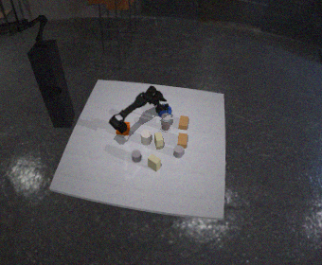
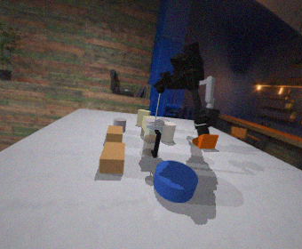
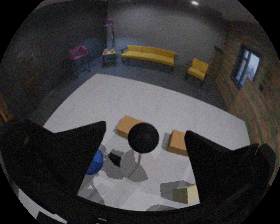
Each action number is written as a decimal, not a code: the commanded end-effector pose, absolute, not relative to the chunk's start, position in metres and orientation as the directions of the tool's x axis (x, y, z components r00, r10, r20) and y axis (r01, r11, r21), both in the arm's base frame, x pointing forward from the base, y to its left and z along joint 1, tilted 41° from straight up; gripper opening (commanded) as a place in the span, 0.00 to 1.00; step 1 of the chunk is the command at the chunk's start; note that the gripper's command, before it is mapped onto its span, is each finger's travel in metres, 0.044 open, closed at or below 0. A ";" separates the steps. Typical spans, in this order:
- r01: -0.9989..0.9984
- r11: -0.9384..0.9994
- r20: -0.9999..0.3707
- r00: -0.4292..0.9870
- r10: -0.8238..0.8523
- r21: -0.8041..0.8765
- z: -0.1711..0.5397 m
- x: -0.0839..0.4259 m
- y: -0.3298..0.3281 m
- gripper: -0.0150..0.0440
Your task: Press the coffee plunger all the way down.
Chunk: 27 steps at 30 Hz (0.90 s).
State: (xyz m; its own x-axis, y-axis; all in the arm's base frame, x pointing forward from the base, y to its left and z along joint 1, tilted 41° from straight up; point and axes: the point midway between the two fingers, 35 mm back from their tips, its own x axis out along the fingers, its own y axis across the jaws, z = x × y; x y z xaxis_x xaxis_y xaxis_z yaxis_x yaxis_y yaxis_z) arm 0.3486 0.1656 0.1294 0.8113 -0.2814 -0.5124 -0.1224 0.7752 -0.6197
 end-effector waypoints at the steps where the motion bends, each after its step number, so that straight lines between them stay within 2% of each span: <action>1: -0.132 0.769 -0.519 0.807 -0.284 -0.626 0.125 0.349 0.165 0.82; 8: -0.132 0.769 -0.519 0.807 -0.284 -0.626 0.125 0.349 0.165 0.51; 12: -0.132 0.769 -0.519 0.807 -0.284 -0.626 0.125 0.349 0.165 0.47; 27: -0.132 0.769 -0.519 0.806 -0.284 -0.625 0.116 0.350 0.159 0.47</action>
